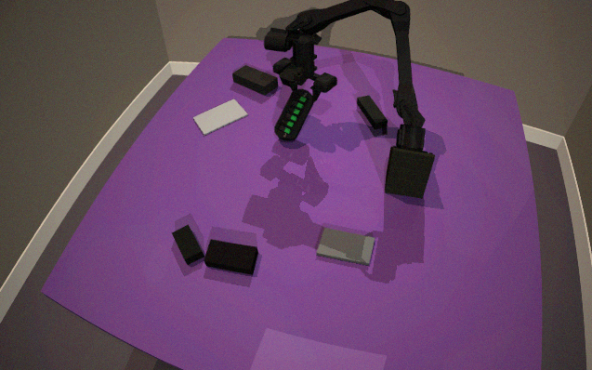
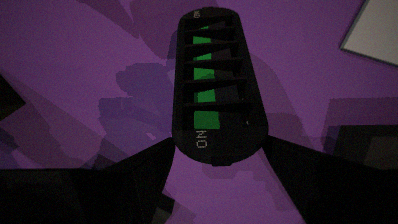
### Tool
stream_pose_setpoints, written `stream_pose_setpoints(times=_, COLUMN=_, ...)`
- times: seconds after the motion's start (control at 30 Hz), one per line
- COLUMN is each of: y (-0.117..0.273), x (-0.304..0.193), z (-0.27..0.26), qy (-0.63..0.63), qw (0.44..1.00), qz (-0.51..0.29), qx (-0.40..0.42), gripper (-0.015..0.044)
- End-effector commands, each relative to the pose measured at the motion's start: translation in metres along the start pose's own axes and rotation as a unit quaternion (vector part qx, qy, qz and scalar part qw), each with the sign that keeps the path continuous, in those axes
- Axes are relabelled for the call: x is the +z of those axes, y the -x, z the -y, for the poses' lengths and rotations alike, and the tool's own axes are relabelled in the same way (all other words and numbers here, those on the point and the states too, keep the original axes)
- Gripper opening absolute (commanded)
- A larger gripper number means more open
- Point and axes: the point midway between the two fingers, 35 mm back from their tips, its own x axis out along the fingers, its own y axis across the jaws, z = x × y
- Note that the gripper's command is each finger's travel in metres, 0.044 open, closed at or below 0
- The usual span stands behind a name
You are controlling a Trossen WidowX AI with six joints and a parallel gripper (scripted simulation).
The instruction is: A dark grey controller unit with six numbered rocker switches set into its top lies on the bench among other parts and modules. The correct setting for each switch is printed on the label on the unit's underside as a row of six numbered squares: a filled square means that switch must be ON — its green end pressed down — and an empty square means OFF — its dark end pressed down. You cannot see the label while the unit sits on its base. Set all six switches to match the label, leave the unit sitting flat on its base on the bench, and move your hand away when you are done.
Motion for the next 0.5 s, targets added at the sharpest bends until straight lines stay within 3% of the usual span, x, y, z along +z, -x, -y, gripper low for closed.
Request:
stream_pose_setpoints(times=0.0, y=-0.0026, x=-0.0021, z=-0.0015, qy=0.003, qw=1.000, qz=0.001, qx=0.002, gripper=0.0338)
stream_pose_setpoints(times=0.47, y=-0.0094, x=-0.0105, z=-0.0015, qy=0.003, qw=1.000, qz=0.001, qx=0.002, gripper=0.0338)
